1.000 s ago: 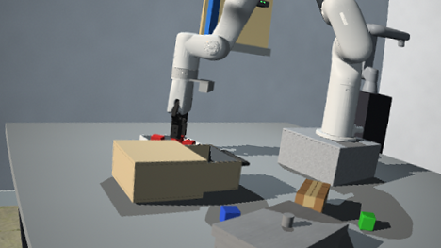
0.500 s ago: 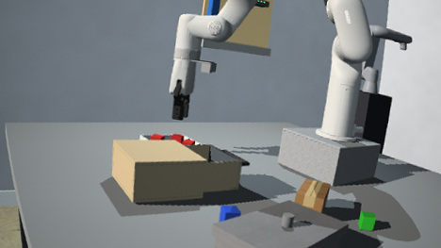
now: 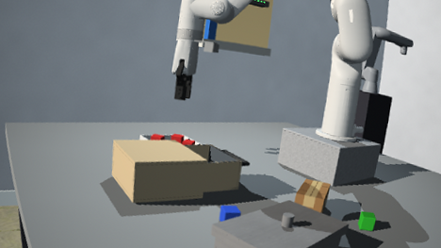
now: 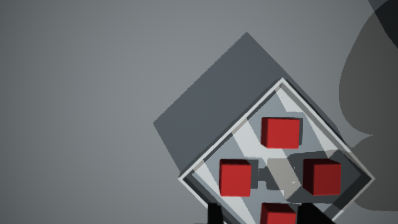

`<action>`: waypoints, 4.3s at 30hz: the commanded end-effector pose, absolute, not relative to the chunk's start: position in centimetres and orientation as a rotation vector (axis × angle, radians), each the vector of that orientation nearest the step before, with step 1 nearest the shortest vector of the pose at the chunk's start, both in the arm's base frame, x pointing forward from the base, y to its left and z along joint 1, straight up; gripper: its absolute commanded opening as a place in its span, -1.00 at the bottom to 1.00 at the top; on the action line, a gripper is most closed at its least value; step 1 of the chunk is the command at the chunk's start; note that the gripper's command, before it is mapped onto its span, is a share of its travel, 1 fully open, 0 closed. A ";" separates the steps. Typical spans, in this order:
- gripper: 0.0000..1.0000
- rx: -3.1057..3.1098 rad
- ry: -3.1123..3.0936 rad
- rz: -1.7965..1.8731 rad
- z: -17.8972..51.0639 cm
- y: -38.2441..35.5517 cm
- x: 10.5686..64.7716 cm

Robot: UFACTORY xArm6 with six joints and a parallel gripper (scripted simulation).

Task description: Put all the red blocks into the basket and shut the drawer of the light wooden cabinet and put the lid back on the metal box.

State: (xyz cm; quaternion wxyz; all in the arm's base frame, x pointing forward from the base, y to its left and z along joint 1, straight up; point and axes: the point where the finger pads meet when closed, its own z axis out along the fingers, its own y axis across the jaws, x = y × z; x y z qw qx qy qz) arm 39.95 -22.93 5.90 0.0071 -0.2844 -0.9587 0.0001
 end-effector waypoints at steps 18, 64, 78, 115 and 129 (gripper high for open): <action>0.00 -0.893 -3.003 0.002 8.2 -23.0 40.2; -0.51 -2.057 -2.365 0.007 8.3 6.7 35.2; -0.51 -2.057 -2.365 0.007 8.3 6.7 35.2; -0.51 -2.057 -2.365 0.008 7.0 6.7 35.2; -0.51 -2.057 -2.365 0.008 3.7 6.7 35.2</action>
